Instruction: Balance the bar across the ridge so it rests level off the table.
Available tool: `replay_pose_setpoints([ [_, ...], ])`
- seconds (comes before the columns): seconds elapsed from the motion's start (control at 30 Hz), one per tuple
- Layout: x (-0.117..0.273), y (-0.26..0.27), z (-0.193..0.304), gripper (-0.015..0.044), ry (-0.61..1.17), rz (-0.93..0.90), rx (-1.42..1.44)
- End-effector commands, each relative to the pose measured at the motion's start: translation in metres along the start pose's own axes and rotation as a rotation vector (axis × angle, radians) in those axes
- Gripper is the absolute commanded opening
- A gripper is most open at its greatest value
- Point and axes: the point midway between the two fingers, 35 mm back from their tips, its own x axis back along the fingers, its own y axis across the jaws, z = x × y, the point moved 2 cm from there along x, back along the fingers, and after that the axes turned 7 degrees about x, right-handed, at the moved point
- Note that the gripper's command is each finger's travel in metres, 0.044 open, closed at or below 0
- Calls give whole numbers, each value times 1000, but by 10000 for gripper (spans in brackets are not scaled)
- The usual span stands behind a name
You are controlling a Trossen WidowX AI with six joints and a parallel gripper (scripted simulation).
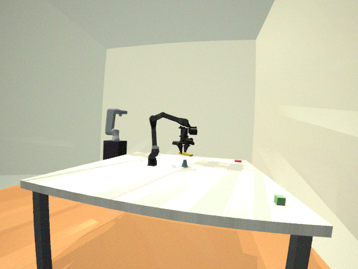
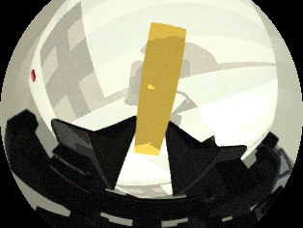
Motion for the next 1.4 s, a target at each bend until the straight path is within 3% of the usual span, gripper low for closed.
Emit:
replay_pose_setpoints([
  [0.0, -6, 0, 0, 0, -1, 0, -4],
  [0.5, -29, -1, 0, 0, -1, 0, -4],
  [1.37, -31, -1, -1, 0, -1, 0, -4],
])
